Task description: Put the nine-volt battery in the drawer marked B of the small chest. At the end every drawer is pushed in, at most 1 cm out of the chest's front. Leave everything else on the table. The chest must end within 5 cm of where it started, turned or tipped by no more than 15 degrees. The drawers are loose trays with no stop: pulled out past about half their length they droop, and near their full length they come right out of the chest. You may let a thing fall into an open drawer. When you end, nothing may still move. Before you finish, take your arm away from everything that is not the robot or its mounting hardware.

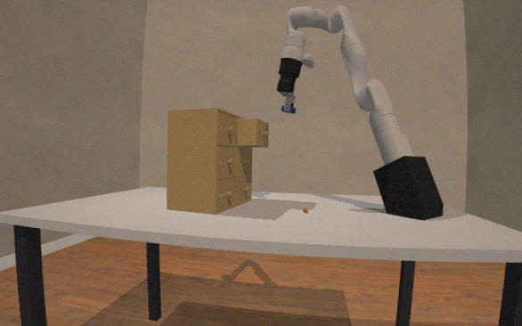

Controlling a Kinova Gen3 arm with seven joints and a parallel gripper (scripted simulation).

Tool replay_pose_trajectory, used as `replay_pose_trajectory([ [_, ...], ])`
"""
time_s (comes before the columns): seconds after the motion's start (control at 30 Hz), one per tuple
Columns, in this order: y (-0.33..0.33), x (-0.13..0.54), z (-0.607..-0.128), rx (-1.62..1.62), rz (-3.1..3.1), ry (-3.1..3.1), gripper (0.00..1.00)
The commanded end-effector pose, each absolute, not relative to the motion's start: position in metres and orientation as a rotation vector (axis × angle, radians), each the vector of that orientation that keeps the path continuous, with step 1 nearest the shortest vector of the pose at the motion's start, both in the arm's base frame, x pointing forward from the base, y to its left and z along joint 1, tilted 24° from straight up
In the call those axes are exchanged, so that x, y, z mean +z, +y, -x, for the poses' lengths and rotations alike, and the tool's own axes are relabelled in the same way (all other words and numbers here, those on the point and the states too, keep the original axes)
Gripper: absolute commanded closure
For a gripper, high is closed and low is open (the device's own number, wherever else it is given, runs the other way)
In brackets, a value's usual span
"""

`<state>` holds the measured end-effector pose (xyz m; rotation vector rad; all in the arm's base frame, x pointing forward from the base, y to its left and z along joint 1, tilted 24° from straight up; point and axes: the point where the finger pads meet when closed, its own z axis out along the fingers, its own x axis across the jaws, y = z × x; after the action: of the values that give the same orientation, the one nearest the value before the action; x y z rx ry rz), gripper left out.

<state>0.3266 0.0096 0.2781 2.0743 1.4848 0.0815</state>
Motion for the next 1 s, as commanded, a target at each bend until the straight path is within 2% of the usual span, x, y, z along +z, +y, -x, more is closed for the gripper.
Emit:
replay_pose_trajectory([
  [0.0,0.0107,0.2785,-0.3239,0.101,-2.049,1.485,0.49],
  [0.97,0.0111,0.2769,-0.3218,0.288,-1.829,1.387,0.49],
])
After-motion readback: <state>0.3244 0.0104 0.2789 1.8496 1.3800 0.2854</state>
